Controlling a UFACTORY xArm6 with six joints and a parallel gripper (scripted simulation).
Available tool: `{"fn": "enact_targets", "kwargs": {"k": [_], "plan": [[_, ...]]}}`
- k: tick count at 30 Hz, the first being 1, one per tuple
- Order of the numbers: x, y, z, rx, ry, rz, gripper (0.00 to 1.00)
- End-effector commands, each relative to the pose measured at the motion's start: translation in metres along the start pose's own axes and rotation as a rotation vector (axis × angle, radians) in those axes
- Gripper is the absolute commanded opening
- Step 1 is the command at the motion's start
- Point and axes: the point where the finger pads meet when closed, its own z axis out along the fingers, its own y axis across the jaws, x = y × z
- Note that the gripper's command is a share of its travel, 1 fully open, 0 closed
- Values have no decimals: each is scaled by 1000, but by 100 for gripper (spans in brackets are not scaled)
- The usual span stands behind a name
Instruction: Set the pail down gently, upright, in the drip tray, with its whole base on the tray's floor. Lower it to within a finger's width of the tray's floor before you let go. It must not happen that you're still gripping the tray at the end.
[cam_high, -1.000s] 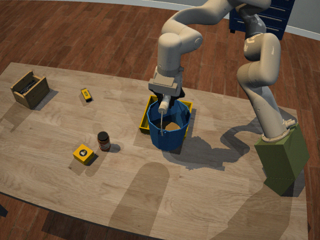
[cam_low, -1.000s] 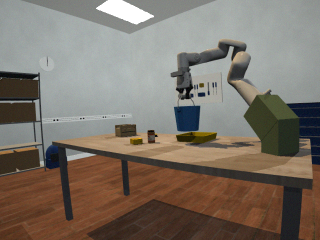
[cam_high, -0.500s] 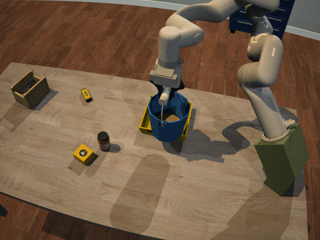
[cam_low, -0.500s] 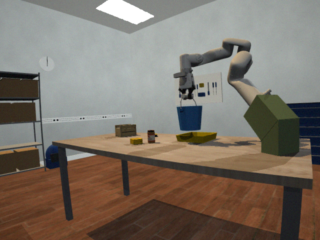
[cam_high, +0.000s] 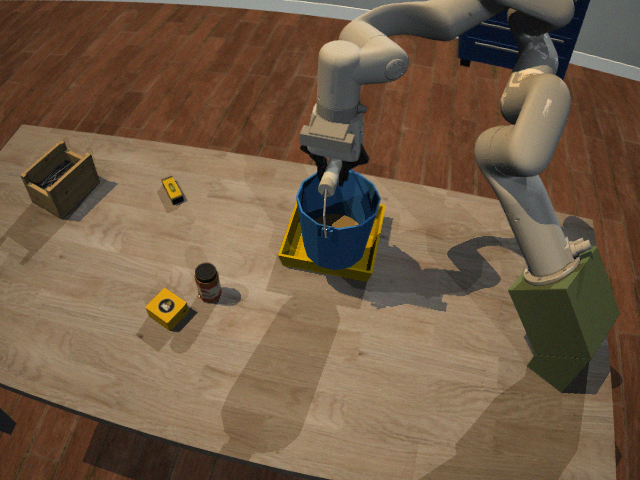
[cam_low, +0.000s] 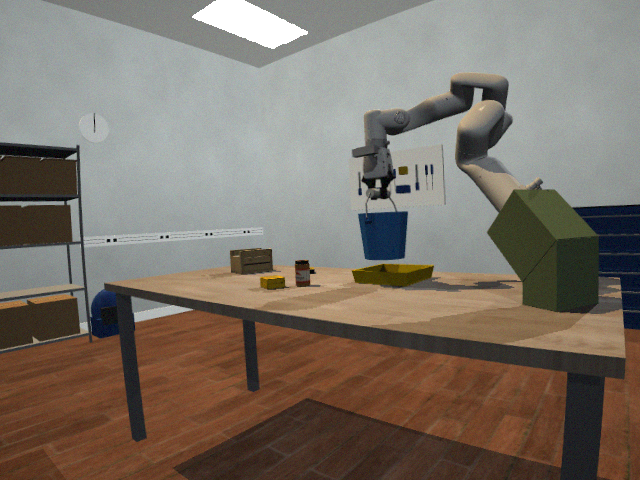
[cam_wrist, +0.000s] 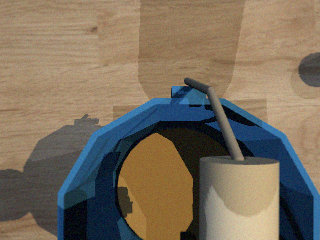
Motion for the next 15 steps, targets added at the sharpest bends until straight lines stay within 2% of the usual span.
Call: {"fn": "enact_targets", "kwargs": {"k": [1, 15], "plan": [[-10, 3, -1, -1, 4, 0, 0], [-37, 10, -1, -1, 4, 0, 0]]}}
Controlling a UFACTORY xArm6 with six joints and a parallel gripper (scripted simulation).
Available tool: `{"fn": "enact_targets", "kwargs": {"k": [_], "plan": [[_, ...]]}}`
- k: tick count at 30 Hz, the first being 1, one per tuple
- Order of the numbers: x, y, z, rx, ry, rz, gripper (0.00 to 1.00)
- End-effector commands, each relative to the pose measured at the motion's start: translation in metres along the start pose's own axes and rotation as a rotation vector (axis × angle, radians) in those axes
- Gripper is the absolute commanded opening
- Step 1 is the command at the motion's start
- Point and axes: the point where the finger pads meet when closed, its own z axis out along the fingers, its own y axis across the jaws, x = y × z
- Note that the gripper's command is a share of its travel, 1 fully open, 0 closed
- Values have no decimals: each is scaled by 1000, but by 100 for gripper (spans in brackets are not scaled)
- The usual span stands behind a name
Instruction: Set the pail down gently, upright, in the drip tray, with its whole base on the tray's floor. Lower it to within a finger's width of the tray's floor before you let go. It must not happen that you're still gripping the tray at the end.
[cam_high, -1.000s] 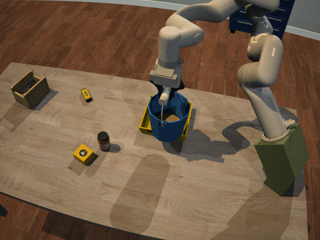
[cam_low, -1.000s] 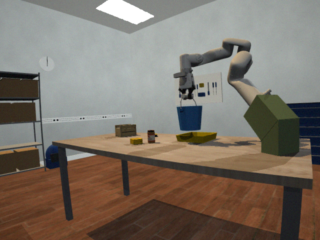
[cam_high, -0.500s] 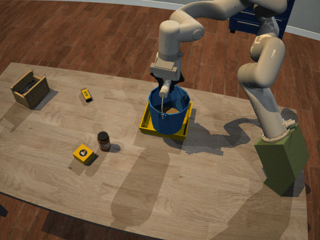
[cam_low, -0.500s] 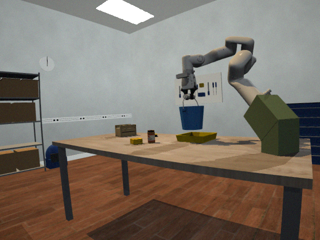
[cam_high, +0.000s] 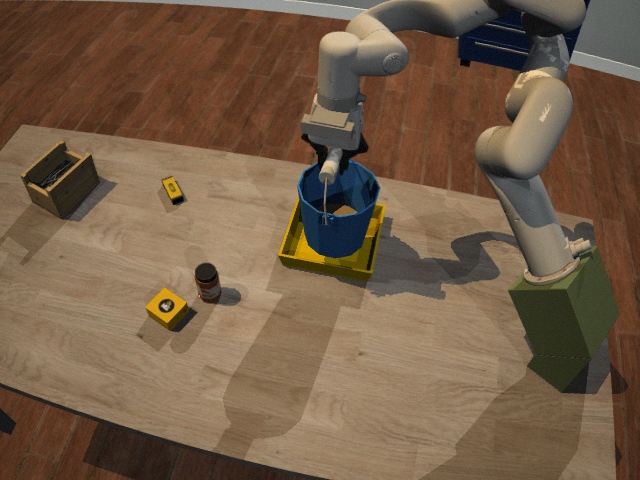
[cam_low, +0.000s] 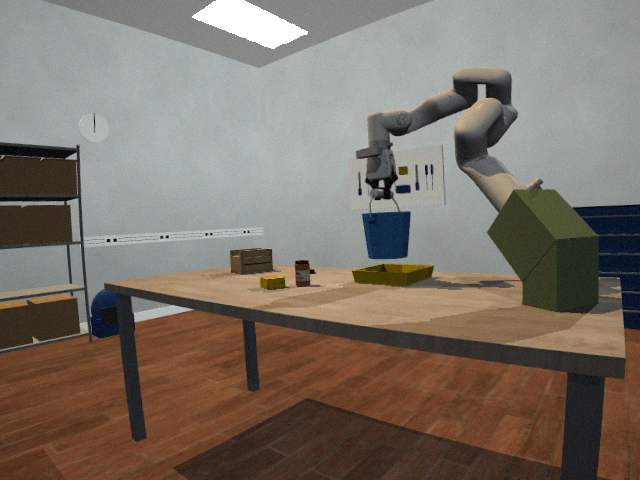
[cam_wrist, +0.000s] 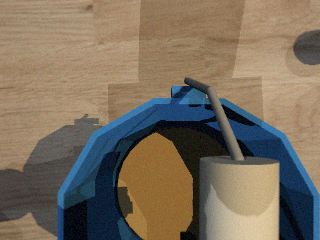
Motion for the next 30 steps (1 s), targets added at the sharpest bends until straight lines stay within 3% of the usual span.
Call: {"fn": "enact_targets", "kwargs": {"k": [1, 30], "plan": [[-7, 3, -1, -2, 4, 0, 0], [-44, 12, -1, -2, 4, 0, 0]]}}
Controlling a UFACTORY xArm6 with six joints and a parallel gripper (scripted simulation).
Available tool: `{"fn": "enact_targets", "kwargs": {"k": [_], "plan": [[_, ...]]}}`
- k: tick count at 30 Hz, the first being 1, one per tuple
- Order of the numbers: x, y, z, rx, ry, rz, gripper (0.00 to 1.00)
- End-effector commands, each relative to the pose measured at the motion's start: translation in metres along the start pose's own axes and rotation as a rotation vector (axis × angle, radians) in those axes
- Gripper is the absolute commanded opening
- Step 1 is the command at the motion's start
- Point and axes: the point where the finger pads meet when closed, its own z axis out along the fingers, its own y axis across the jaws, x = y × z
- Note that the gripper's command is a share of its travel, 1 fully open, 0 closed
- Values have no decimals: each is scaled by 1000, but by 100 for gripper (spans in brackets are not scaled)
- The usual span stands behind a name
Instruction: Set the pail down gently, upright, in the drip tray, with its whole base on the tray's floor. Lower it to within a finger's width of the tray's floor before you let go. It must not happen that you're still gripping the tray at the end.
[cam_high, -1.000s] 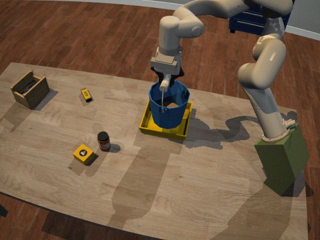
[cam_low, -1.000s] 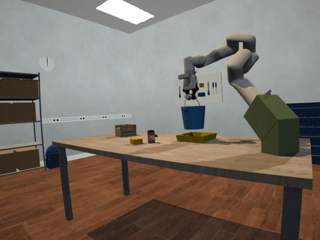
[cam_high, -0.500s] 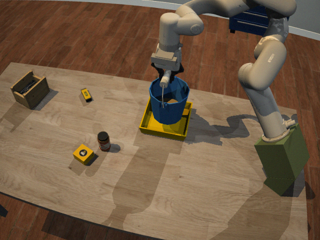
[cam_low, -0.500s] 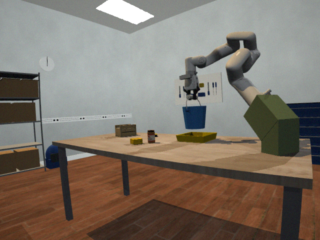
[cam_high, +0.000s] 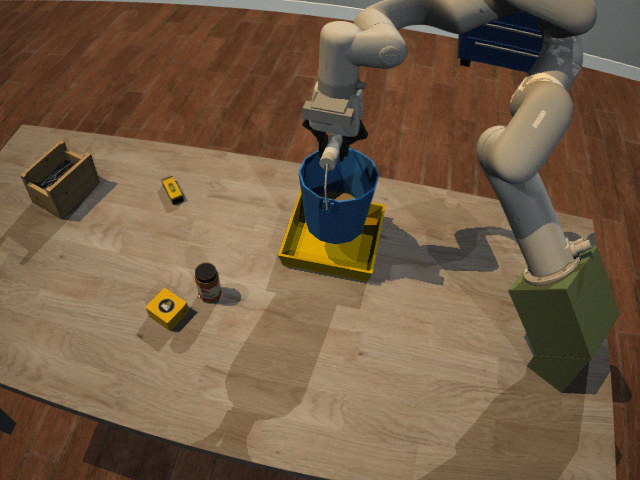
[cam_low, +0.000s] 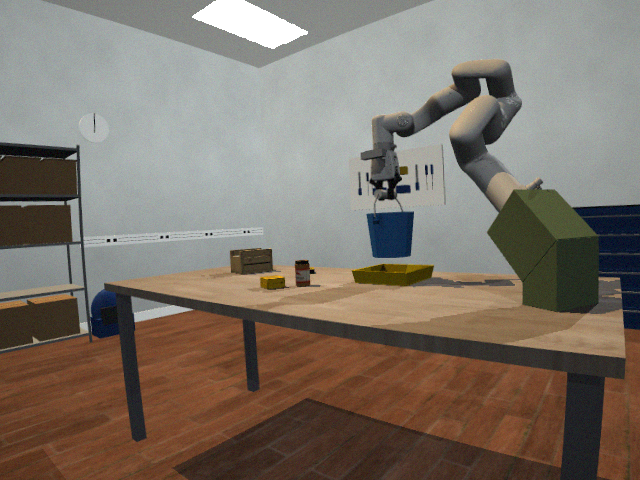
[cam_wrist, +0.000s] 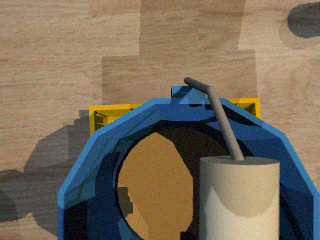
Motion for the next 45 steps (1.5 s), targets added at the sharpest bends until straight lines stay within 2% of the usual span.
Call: {"fn": "enact_targets", "kwargs": {"k": [1, 45], "plan": [[-5, 2, -1, -3, 2, 1, 0], [-15, 5, -1, -3, 2, 1, 0]]}}
